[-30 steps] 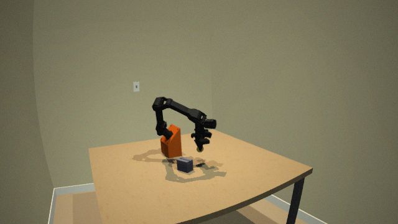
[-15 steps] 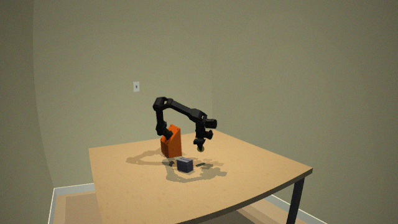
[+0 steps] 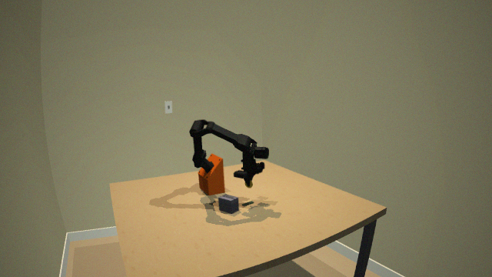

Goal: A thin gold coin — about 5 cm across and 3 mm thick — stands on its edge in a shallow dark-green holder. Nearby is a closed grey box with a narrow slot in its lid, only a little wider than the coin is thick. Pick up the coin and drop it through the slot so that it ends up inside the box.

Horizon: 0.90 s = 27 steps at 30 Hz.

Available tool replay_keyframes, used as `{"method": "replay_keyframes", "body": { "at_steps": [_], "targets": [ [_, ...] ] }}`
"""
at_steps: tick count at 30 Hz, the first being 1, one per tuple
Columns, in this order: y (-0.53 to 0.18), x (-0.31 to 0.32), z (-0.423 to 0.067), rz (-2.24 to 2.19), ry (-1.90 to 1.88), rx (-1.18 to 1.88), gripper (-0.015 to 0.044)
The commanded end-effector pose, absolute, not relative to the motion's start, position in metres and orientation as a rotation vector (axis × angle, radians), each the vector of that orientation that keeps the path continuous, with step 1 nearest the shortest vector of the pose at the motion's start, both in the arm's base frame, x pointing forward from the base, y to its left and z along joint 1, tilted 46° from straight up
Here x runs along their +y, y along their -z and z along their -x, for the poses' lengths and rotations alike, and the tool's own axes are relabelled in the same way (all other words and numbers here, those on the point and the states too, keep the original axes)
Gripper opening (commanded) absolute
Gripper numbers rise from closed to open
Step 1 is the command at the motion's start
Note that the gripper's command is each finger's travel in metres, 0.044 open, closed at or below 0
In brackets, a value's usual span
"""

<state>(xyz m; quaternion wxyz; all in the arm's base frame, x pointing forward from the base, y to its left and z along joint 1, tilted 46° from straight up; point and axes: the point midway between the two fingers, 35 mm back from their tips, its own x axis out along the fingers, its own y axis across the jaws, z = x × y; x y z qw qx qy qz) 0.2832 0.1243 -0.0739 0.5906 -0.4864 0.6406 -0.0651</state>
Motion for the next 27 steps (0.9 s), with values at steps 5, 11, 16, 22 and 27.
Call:
{"method": "replay_keyframes", "body": {
  "at_steps": [5,11,16,22,27],
  "targets": [
    [0.069,0.123,-0.287,1.106,0.164,1.486,0.0],
    [0.058,0.114,-0.293,1.105,0.161,1.486,0.0],
    [0.049,0.107,-0.298,1.104,0.159,1.486,0.0],
    [0.038,0.097,-0.304,1.103,0.16,1.485,0.0],
    [0.029,0.089,-0.307,1.097,0.171,1.478,0.0]
  ]
}}
